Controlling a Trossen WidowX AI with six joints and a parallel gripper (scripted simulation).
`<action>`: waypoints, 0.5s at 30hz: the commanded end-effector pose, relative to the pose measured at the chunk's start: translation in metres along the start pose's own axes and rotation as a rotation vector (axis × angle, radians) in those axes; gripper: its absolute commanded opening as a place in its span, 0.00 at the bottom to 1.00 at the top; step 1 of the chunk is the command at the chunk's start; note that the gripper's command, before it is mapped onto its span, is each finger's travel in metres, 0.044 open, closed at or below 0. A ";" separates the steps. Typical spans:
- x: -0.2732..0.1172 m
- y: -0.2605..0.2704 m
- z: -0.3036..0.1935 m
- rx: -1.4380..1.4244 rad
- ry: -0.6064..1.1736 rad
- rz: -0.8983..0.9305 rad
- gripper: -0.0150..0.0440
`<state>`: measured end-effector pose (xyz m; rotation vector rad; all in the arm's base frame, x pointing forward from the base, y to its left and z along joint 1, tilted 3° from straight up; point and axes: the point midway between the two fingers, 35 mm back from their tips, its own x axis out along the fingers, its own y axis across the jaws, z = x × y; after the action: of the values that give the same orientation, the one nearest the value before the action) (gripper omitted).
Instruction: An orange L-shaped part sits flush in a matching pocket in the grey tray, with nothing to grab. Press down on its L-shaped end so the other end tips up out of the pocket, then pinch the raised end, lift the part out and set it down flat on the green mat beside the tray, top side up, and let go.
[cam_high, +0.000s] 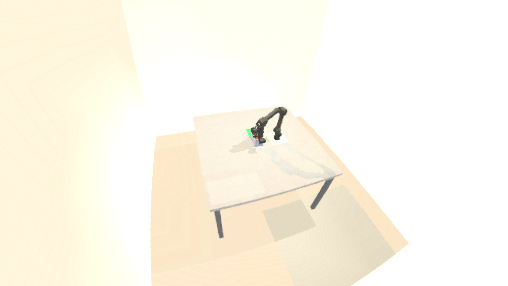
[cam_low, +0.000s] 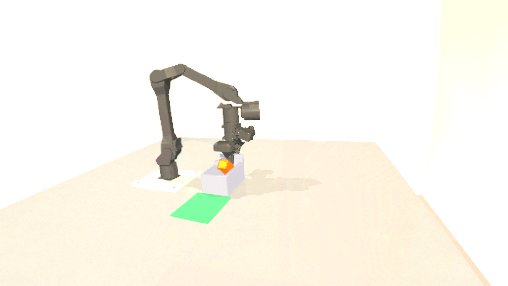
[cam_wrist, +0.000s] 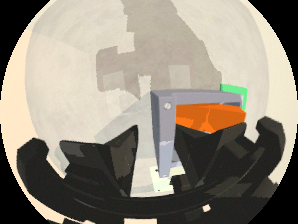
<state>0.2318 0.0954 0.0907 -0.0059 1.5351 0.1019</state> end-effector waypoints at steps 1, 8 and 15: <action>-0.007 0.000 0.000 0.006 0.002 -0.004 0.56; -0.077 -0.008 0.002 0.006 0.002 -0.005 0.56; -0.093 -0.010 0.003 0.011 -0.019 0.001 0.56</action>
<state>0.2324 0.0802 0.1857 0.0046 1.5095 0.0972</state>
